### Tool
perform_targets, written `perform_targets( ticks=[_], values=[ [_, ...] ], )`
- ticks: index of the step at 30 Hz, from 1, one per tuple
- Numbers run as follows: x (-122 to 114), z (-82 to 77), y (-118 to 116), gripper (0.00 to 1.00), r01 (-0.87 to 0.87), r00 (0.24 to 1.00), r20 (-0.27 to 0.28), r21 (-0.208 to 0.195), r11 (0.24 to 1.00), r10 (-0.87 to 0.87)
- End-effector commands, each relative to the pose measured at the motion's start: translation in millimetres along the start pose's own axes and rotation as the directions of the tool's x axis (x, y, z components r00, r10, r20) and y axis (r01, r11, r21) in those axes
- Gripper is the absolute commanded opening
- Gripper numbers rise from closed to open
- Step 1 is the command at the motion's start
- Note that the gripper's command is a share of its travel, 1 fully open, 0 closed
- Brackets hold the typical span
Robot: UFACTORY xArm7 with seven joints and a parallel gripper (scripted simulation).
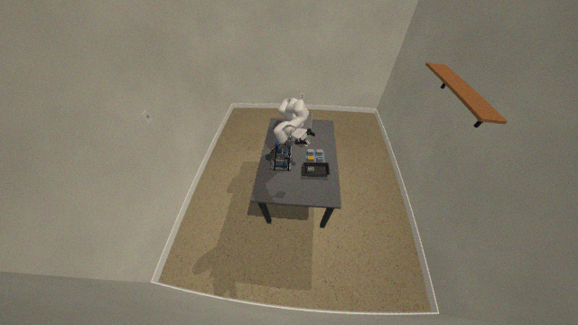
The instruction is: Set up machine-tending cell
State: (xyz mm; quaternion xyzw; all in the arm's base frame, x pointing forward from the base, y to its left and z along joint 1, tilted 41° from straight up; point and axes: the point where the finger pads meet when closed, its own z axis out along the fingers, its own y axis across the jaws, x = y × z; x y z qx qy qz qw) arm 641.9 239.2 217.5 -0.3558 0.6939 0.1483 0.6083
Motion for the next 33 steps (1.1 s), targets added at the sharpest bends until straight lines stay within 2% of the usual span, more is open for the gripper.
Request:
perform_targets(
  ticks=[1,18,22,26,31,32,33],
  values=[
    [-2.3,0.4,0.9,1.0,0.003,1.0,0.003,-0.002,1.0,-0.003],
    [-2.3,0.4,0.9,1.0,0.003,1.0,0.003,-0.002,1.0,-0.003],
    [-3.8,1.4,-2.7,1.0,-0.008,1.0,0.009,0.013,1.0,0.007],
    [-9.6,4.8,-17.7,1.0,-0.052,0.998,0.034,0.075,0.996,0.05],
    [-19.7,9.6,-56.2,1.0,-0.177,0.982,0.106,0.222,0.959,0.157],
    [-20.6,9.9,-62.5,1.0,-0.199,0.977,0.119,0.245,0.949,0.175],
    [-20.6,9.9,-62.5,1.0,-0.199,0.977,0.119,0.245,0.949,0.175]
  ],
)
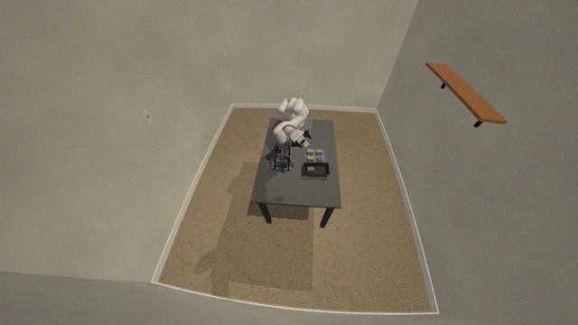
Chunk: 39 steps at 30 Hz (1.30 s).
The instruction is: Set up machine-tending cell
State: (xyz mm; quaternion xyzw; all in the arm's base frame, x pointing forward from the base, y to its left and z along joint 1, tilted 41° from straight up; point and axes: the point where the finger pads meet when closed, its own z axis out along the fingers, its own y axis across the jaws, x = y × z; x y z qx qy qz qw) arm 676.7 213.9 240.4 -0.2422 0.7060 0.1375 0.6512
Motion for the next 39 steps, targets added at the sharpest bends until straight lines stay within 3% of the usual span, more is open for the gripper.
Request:
perform_targets(
  ticks=[1,3,14,25,27,39],
  values=[
    [-8.2,8.6,-13.8,1.0,-0.051,0.998,0.027,0.07,0.996,0.049],
    [-12.9,12.9,-36.2,1.0,-0.133,0.99,0.064,0.163,0.978,0.124],
    [-6.8,13.2,-96.1,1.0,-0.374,0.927,0.181,0.4,0.837,0.327],
    [-6.8,13.2,-96.1,1.0,-0.374,0.927,0.181,0.4,0.837,0.327],
    [6.0,8.3,-118.2,1.0,-0.471,0.882,0.237,0.489,0.734,0.408],
    [7.4,7.8,-119.8,1.0,-0.478,0.878,0.241,0.496,0.725,0.414]
  ],
)
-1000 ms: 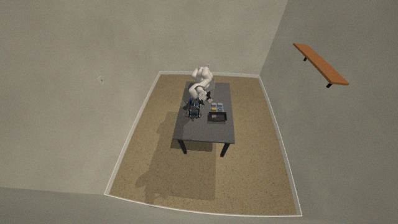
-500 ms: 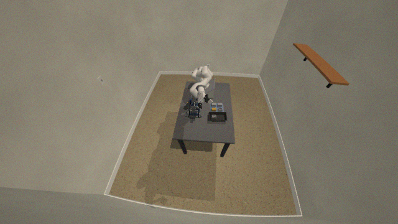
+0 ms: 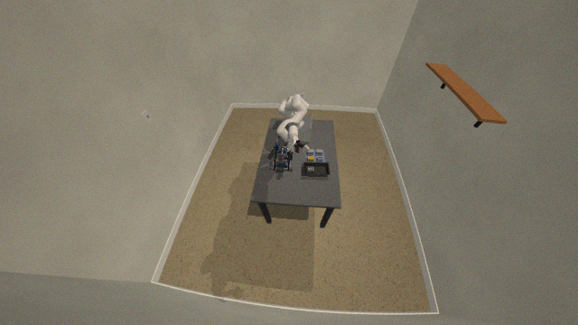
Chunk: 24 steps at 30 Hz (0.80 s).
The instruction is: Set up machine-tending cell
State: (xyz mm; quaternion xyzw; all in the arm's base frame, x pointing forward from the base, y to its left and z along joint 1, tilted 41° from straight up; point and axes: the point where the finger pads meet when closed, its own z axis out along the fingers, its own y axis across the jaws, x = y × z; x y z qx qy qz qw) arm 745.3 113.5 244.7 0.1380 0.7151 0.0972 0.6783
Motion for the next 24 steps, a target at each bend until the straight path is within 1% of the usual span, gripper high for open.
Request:
perform_targets(
  ticks=[1,2,4,14,15,24],
  values=[
    [2.4,2.5,-11.6,1.0,-0.06,0.998,0.004,0.069,0.996,0.059],
    [6.9,3.4,-22.8,1.0,-0.105,0.994,0.007,0.127,0.986,0.105],
    [8.4,3.4,-26.0,1.0,-0.117,0.993,0.008,0.144,0.983,0.117],
    [8.4,3.4,-26.0,1.0,-0.117,0.993,0.008,0.144,0.983,0.117],
    [16.6,2.6,-40.2,1.0,-0.172,0.985,0.013,0.218,0.961,0.174],
    [16.6,2.6,-40.2,1.0,-0.172,0.985,0.013,0.218,0.961,0.174]
  ],
)
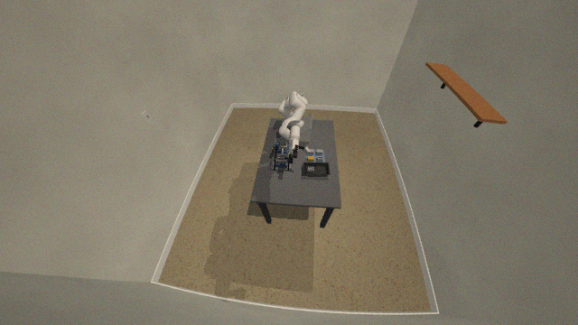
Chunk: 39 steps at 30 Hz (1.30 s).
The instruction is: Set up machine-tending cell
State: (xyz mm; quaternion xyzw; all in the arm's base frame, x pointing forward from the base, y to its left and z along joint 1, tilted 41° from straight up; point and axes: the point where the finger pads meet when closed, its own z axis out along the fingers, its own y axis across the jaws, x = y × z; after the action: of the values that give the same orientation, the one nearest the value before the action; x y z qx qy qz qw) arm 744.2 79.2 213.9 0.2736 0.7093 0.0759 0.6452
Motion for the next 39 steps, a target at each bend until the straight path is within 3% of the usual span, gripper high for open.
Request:
perform_targets(
  ticks=[1,2,13,15,17,28,30,39],
  values=[
    [-0.8,-0.3,2.4,1.0,-0.002,1.0,0.001,-0.002,1.0,0.002],
    [7.1,0.3,-13.2,1.0,-0.056,0.998,-0.005,0.076,0.996,0.056],
    [7.1,0.3,-13.2,1.0,-0.056,0.998,-0.005,0.076,0.996,0.056],
    [25.9,-3.6,-40.6,1.0,-0.141,0.989,-0.01,0.216,0.966,0.147],
    [28.9,-4.6,-44.1,1.0,-0.151,0.987,-0.011,0.234,0.96,0.158],
    [28.9,-4.6,-44.1,1.0,-0.151,0.987,-0.011,0.234,0.96,0.158],
    [54.5,-16.9,-70.6,1.0,-0.215,0.972,-0.01,0.375,0.902,0.236],
    [57.2,-18.5,-72.9,1.0,-0.22,0.97,-0.01,0.388,0.895,0.243]
  ],
)
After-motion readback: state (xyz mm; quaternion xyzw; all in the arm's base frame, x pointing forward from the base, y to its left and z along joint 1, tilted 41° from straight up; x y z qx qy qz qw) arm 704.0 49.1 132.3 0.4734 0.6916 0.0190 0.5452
